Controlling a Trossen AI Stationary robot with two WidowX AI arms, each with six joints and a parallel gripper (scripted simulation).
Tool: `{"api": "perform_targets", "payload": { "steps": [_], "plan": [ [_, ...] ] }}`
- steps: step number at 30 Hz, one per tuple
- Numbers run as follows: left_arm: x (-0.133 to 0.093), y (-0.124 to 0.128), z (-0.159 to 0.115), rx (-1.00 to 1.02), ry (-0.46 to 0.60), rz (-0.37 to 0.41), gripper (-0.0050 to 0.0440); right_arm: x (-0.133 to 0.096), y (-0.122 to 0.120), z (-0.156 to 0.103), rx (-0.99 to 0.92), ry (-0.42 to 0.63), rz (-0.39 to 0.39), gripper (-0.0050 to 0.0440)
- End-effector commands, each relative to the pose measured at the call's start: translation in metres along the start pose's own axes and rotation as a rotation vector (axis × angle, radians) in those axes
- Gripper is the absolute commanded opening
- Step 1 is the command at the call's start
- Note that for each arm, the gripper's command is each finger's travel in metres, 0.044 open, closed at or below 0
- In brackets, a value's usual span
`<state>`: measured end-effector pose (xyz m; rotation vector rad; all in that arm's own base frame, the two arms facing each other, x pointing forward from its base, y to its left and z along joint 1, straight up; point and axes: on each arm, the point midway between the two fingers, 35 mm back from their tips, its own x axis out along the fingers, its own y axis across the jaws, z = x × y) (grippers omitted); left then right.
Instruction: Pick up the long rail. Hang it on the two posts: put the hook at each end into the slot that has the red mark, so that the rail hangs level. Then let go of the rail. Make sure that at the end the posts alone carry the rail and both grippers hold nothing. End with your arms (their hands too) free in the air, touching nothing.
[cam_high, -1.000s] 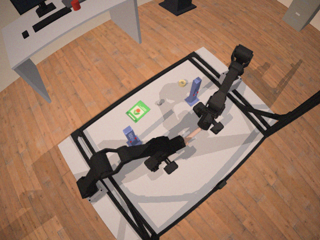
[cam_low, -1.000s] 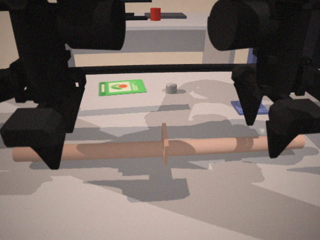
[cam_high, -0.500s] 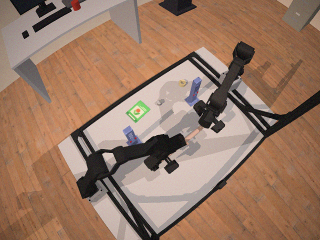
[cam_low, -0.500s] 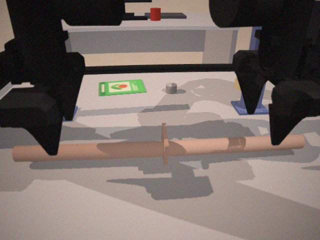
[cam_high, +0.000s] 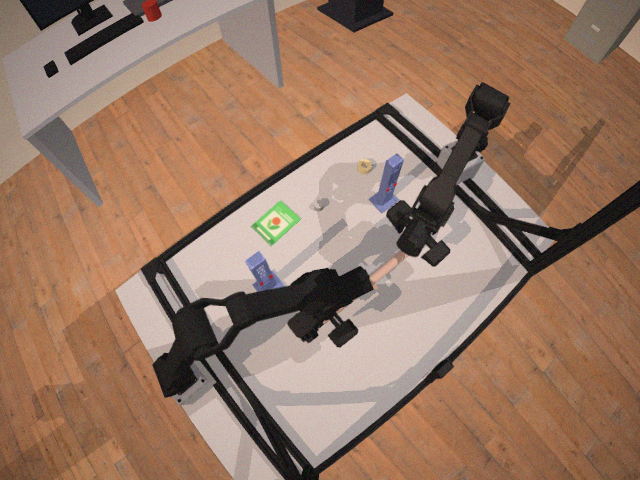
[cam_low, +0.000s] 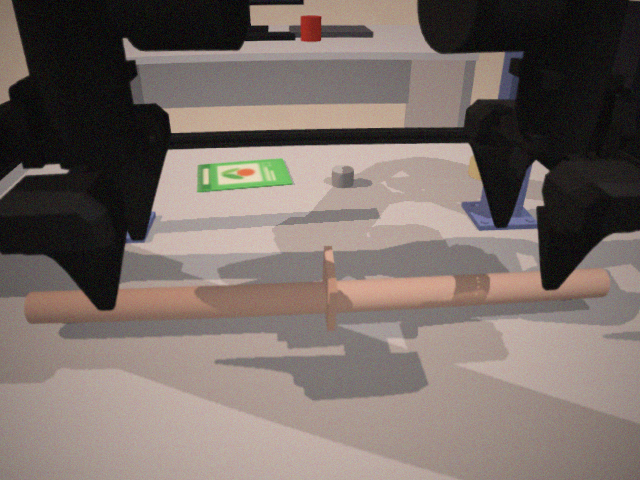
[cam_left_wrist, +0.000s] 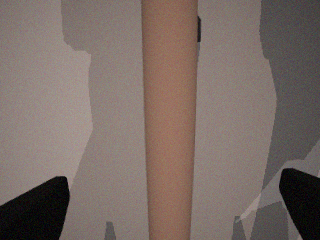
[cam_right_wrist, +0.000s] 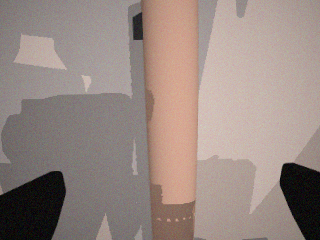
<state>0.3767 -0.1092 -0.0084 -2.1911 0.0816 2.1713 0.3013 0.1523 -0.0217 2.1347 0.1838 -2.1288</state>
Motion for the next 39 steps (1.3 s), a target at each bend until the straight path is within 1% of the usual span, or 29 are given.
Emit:
{"api": "perform_targets", "payload": {
  "steps": [1, 12, 24, 26, 39],
  "plan": [
    [-0.001, 0.000, 0.000, 0.000, 0.001, 0.000, 0.0440, -0.001, 0.000, -0.001, -0.001, 0.002, -0.001, 0.0440],
    [0.000, 0.000, 0.000, 0.000, 0.001, 0.000, 0.0440, 0.000, 0.000, -0.001, -0.001, 0.002, -0.001, 0.0440],
    [0.019, 0.000, 0.000, 0.000, 0.001, 0.000, 0.0440, 0.019, 0.000, 0.000, -0.001, 0.002, -0.001, 0.0440],
    [0.019, 0.000, 0.000, 0.000, 0.001, 0.000, 0.0440, 0.019, 0.000, 0.000, -0.001, 0.002, -0.001, 0.0440],
    [0.038, 0.000, 0.002, 0.000, 0.001, 0.000, 0.0440, 0.037, 0.000, 0.002, -0.001, 0.002, -0.001, 0.0440]
  ]
}}
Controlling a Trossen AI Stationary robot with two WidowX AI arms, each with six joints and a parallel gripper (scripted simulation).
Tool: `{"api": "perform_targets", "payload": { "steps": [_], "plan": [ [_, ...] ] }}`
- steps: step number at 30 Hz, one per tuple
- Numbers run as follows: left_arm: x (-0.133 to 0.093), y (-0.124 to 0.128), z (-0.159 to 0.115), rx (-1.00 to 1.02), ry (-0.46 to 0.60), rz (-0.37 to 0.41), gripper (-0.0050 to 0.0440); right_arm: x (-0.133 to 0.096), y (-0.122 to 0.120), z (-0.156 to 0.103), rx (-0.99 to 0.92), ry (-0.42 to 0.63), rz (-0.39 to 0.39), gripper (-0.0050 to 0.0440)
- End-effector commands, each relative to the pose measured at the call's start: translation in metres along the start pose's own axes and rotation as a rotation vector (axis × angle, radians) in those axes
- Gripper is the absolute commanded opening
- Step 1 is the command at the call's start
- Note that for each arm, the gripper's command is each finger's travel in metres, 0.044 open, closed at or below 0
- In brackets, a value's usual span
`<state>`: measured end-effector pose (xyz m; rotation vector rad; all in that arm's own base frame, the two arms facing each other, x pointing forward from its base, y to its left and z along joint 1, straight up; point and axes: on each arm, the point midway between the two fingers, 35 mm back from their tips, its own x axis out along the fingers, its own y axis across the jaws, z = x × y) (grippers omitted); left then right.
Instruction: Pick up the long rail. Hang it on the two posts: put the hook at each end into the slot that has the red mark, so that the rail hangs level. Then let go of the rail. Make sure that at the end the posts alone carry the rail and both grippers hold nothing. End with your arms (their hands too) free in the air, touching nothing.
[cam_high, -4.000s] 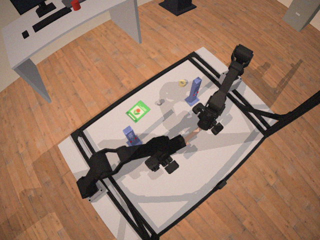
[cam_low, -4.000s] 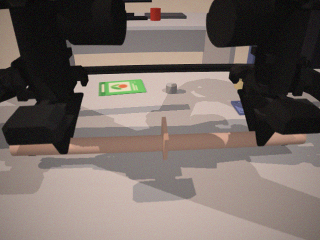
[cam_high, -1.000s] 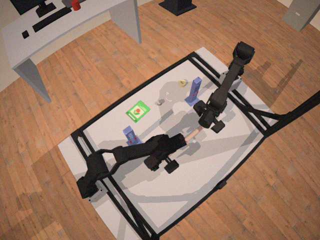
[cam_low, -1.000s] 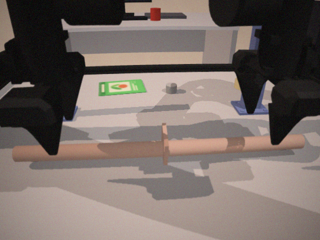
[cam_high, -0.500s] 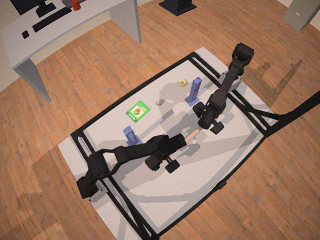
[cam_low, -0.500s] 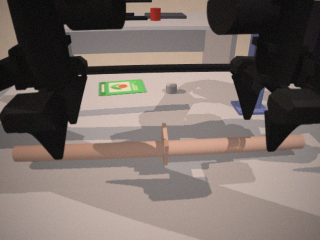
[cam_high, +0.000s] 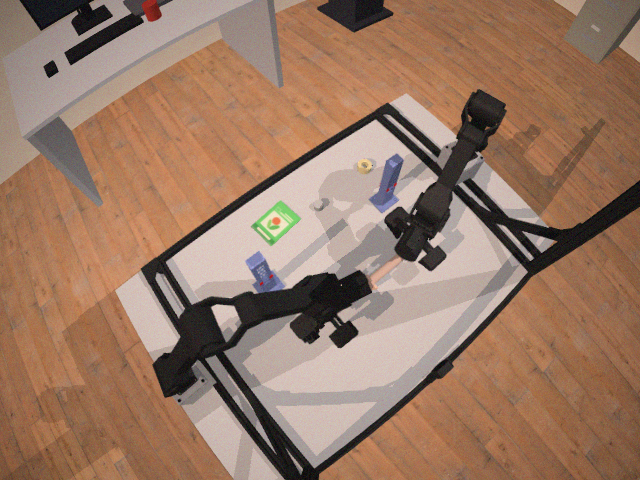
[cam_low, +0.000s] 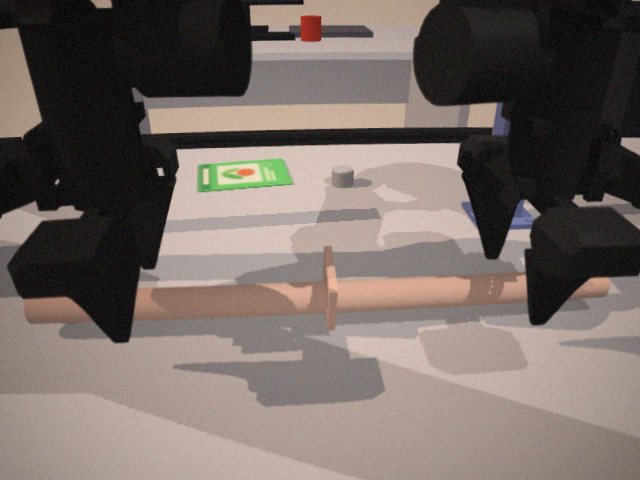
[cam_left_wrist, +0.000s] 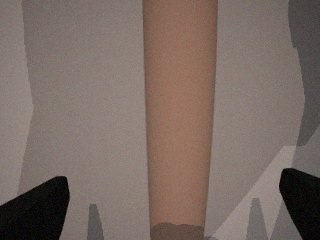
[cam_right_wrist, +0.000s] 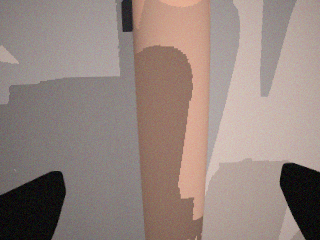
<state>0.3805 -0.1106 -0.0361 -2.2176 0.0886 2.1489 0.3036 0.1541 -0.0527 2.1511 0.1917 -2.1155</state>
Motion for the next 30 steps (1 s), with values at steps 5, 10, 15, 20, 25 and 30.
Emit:
{"api": "perform_targets", "payload": {
  "steps": [5, 10, 15, 20, 25, 30],
  "plan": [
    [0.0097, -0.0010, 0.0058, -0.001, -0.021, -0.005, 0.0440, 0.0060, 0.0010, 0.0041, 0.001, -0.012, 0.004, 0.0440],
    [0.0097, -0.0010, 0.0058, -0.001, -0.021, -0.005, 0.0440, 0.0060, 0.0010, 0.0041, 0.001, -0.012, 0.004, 0.0440],
    [0.0097, -0.0010, 0.0058, -0.001, -0.021, -0.005, 0.0344, 0.0060, 0.0010, 0.0041, 0.001, -0.012, 0.004, 0.0344],
    [0.0097, -0.0010, 0.0058, -0.001, -0.021, -0.005, 0.0248, 0.0060, 0.0010, 0.0041, 0.001, -0.012, 0.004, 0.0248],
    [0.0097, -0.0010, 0.0058, -0.001, -0.021, -0.005, 0.0152, 0.0060, 0.0010, 0.0041, 0.001, -0.012, 0.004, 0.0152],
    [0.0097, -0.0010, 0.0058, -0.001, -0.021, -0.005, 0.0056, 0.0060, 0.0010, 0.0041, 0.001, -0.012, 0.004, 0.0056]
  ]
}}
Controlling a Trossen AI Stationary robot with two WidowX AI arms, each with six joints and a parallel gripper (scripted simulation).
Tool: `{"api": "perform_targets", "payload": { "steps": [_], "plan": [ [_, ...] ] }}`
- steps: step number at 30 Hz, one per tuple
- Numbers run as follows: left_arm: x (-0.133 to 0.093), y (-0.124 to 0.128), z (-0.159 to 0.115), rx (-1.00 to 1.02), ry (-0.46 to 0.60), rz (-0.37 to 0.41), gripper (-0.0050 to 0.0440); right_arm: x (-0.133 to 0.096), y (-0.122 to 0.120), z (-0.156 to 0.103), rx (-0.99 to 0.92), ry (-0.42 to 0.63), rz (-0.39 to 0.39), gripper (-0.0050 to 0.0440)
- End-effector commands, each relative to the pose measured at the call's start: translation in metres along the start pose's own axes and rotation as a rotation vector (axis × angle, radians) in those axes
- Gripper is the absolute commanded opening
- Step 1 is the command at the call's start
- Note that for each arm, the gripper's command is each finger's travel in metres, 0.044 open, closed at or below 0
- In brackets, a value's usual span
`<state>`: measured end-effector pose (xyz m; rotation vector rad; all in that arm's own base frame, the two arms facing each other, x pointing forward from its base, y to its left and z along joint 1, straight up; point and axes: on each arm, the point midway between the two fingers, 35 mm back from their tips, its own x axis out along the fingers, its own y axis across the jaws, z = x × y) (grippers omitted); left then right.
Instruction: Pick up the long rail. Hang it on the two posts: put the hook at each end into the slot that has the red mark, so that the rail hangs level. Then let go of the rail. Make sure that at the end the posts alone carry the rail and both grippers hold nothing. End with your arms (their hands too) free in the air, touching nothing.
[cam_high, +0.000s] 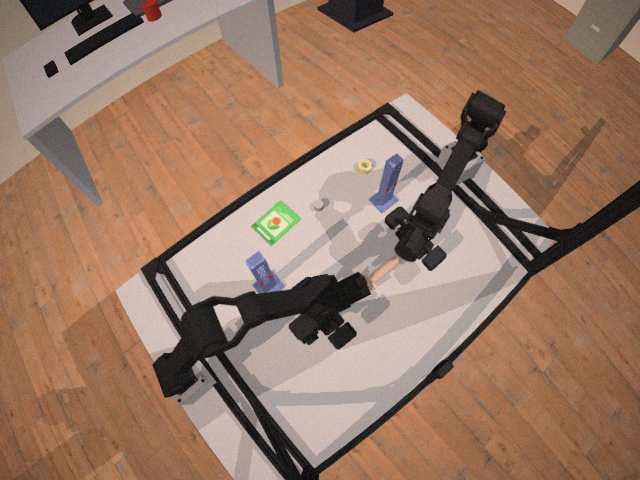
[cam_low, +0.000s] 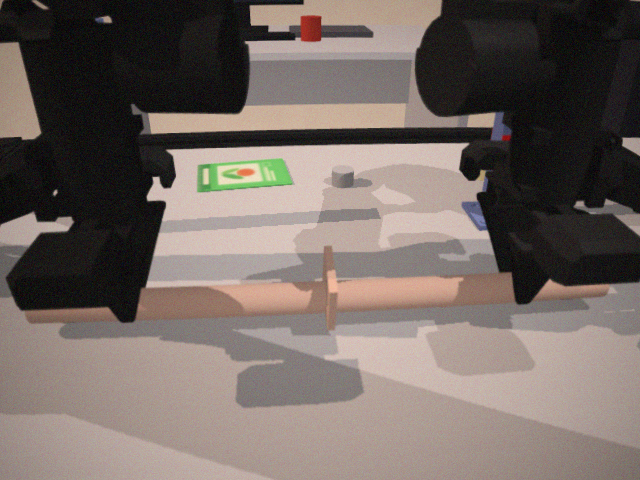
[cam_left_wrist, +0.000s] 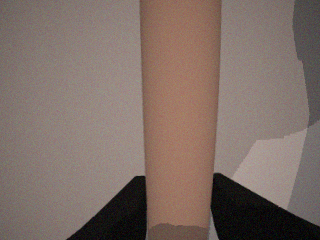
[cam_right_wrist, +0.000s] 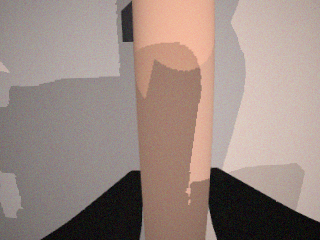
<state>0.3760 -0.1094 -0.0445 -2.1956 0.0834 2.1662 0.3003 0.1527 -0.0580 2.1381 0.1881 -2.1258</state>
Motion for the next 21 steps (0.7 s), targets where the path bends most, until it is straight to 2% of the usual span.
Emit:
{"api": "perform_targets", "payload": {
  "steps": [1, 17, 19, 21],
  "plan": [
    [0.001, 0.000, 0.001, -0.001, -0.003, 0.000, 0.0056, 0.001, 0.000, 0.000, 0.001, -0.001, 0.001, 0.0056],
    [0.001, 0.000, 0.001, -0.001, -0.003, 0.000, 0.0056, 0.001, 0.000, 0.000, 0.001, -0.001, 0.001, 0.0056],
    [-0.002, 0.000, 0.001, -0.001, -0.003, 0.000, 0.0008, -0.003, 0.000, 0.000, 0.001, -0.001, 0.001, 0.0008],
    [-0.012, 0.000, 0.000, -0.001, -0.003, 0.000, 0.0000, -0.013, 0.000, -0.001, 0.001, -0.001, 0.001, 0.0000]
  ]
}}
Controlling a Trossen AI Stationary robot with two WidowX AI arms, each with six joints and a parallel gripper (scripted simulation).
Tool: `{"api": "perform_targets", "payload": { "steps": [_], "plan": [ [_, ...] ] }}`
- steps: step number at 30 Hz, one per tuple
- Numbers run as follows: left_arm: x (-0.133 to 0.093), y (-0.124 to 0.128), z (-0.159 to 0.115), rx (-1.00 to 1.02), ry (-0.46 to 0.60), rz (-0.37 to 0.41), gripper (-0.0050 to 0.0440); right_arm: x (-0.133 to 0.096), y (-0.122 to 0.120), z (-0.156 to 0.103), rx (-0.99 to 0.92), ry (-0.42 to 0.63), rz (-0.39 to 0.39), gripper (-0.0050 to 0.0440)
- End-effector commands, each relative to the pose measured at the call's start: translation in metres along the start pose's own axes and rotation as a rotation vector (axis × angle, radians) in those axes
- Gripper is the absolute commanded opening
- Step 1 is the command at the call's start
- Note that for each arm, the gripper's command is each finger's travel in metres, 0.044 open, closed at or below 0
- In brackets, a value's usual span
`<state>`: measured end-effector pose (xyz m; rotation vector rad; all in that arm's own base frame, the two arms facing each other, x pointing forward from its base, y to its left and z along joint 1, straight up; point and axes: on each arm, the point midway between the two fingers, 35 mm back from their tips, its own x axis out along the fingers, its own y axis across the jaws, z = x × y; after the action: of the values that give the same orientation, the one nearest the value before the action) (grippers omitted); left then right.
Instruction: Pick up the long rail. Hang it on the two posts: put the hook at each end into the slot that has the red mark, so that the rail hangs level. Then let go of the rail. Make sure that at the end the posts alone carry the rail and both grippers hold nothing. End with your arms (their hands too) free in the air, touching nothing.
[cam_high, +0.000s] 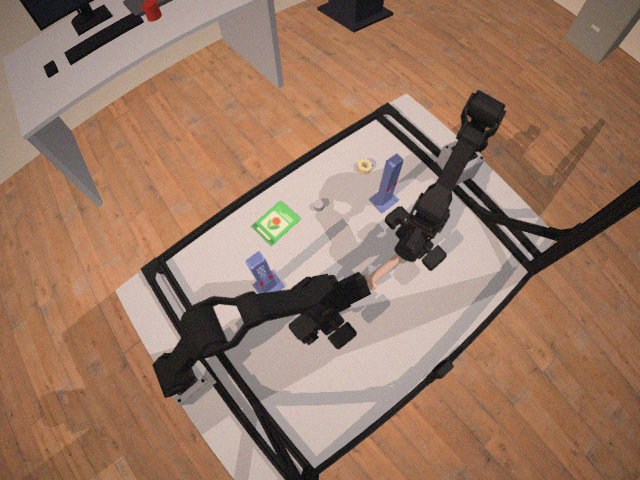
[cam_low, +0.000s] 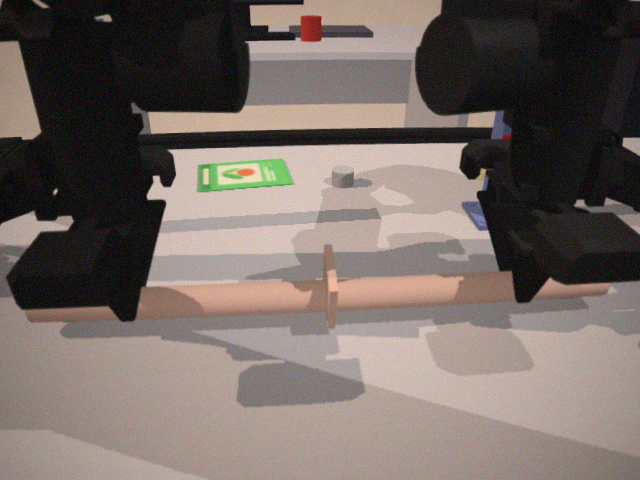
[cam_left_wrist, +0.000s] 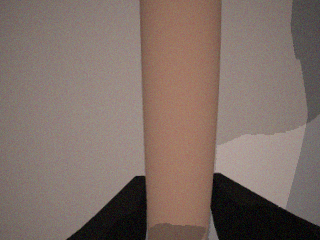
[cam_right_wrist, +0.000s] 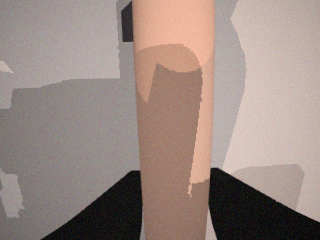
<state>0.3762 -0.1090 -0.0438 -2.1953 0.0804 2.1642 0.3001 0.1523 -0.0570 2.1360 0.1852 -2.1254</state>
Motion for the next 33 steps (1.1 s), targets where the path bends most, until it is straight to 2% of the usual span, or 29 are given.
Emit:
{"api": "perform_targets", "payload": {
  "steps": [1, 8, 24, 33],
  "plan": [
    [-0.018, 0.000, 0.000, -0.001, -0.004, 0.002, 0.0000, -0.018, 0.000, -0.001, 0.001, 0.000, -0.001, 0.0000],
    [-0.038, 0.000, -0.001, -0.001, -0.004, 0.002, 0.0000, -0.037, 0.000, -0.002, 0.001, 0.000, -0.001, 0.0000],
    [-0.035, -0.001, 0.000, -0.002, -0.012, 0.001, 0.0000, -0.036, 0.001, -0.001, 0.000, -0.007, 0.003, 0.0000],
    [-0.035, 0.003, 0.000, 0.000, -0.015, -0.127, 0.0000, -0.035, -0.003, -0.001, 0.000, -0.007, 0.131, 0.0000]
  ]
}}
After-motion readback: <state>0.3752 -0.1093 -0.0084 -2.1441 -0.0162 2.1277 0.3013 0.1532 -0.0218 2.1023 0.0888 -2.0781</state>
